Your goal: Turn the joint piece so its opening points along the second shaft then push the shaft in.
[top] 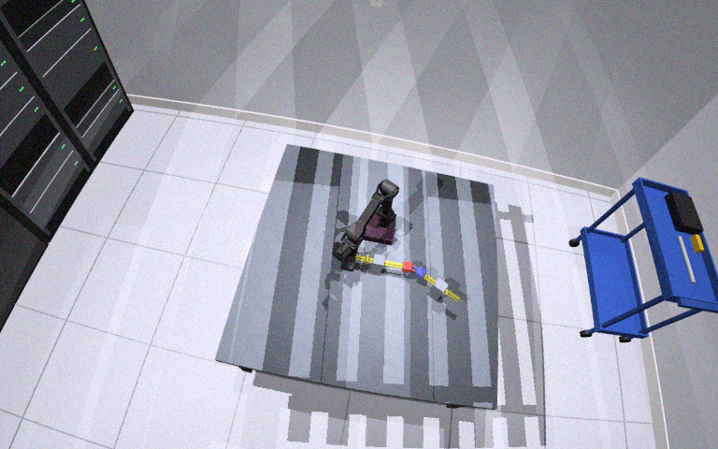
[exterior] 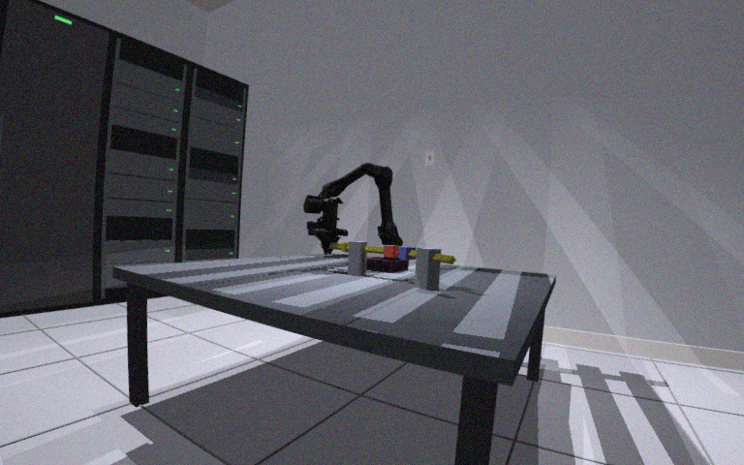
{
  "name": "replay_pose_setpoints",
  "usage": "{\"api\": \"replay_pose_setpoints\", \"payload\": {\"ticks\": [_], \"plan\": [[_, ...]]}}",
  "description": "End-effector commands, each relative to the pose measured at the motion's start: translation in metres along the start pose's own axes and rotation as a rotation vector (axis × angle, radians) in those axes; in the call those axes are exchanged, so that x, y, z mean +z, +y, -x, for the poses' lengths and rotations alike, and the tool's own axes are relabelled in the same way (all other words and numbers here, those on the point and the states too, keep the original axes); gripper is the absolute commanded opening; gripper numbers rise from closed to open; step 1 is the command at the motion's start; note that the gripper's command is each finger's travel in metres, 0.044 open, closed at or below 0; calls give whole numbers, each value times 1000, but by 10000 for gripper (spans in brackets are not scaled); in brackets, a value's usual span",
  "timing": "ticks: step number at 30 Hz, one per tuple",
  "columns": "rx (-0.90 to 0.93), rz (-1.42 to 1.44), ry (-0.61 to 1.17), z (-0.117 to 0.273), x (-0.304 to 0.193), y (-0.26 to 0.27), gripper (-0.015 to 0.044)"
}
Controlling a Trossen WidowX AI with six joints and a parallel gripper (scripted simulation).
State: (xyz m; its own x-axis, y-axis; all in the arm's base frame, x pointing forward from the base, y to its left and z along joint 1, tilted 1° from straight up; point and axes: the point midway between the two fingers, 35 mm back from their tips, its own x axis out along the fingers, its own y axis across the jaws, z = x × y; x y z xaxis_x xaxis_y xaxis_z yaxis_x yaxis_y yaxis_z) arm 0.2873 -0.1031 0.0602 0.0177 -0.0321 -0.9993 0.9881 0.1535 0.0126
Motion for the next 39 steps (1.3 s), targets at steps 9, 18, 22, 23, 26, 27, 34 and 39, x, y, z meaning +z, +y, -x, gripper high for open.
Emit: {"api": "replay_pose_setpoints", "payload": {"ticks": [9, 18, 22, 23, 26, 27, 34, 39], "plan": [[0, 8, 22, 0, -20, 0, 0], [0, 8, 23, 0, -29, 0, 0], [0, 8, 23, 0, -29, 0, 0], [0, 8, 23, 0, -29, 0, 0], [-3, 7, 8, 0, -26, 0, 0], [-3, 7, 8, 0, -26, 0, 0], [-3, 7, 8, 0, -26, 0, 0], [-3, 7, 8, 0, -26, 0, 67]]}}
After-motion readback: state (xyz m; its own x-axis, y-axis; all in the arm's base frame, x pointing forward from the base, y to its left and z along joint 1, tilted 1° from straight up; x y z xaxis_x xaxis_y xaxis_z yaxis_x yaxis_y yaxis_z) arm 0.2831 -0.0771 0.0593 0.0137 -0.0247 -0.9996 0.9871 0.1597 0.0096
